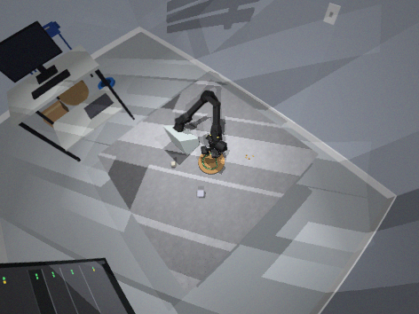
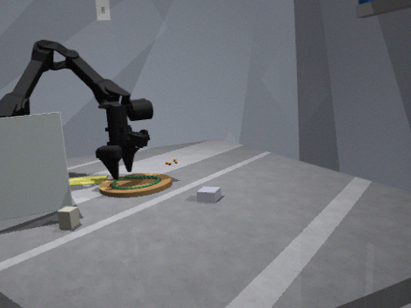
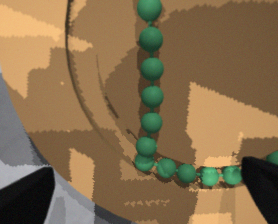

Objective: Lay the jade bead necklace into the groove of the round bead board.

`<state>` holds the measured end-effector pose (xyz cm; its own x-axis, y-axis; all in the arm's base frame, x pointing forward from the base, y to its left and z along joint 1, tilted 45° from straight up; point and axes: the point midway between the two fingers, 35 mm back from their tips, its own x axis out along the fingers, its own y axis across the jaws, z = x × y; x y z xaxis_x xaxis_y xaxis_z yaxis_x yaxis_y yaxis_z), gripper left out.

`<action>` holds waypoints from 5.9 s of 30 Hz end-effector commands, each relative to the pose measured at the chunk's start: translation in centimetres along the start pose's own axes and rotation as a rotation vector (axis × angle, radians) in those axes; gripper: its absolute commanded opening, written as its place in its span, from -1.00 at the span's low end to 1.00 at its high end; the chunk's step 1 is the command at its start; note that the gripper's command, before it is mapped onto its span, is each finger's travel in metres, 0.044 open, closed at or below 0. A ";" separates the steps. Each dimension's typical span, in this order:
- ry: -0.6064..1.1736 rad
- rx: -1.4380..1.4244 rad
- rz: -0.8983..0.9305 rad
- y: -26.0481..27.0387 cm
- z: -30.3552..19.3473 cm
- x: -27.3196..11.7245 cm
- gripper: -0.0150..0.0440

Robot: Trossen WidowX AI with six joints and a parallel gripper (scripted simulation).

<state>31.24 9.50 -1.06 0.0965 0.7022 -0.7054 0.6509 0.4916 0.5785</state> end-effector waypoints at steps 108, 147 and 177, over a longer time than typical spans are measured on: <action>-0.002 0.156 0.000 1.0 0.9 -0.1 -0.49; -0.002 0.156 0.000 0.9 0.8 -0.1 1.00; -0.007 0.381 0.000 -0.3 10.3 -3.3 -0.08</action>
<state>37.98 2.10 -2.97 0.0992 0.7010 -0.7062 0.8844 0.2632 0.3855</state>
